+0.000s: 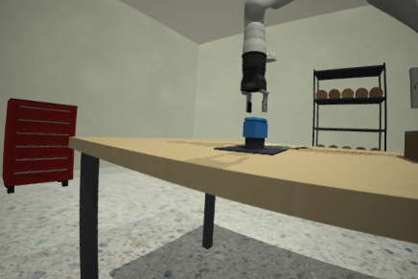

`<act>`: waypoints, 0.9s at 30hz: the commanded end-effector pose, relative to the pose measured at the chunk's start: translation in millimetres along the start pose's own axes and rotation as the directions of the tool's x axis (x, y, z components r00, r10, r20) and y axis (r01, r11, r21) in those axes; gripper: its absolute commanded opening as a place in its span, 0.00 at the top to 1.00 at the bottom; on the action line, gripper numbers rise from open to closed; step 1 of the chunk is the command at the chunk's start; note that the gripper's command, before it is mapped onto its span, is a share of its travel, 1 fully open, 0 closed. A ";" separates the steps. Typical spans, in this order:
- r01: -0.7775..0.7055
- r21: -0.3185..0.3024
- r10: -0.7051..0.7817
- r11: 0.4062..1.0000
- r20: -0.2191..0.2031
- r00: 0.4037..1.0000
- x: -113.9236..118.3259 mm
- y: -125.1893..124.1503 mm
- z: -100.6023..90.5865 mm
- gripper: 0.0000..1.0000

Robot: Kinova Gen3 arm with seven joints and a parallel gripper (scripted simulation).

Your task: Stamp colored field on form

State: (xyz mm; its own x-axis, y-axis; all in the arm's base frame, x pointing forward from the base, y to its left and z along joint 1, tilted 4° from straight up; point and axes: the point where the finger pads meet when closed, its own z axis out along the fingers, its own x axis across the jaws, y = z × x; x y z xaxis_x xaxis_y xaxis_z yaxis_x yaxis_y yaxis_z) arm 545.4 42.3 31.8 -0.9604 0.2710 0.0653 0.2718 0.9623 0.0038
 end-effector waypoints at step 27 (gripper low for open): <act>0.000 -0.001 0.000 1.000 0.002 1.000 -0.6 0.3 1.3 0.00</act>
State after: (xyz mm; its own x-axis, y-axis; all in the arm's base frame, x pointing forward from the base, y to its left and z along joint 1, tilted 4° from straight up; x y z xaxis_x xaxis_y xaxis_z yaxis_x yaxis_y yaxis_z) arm 545.3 42.4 29.5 -0.9604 0.2710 0.0652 0.2718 0.9623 0.0038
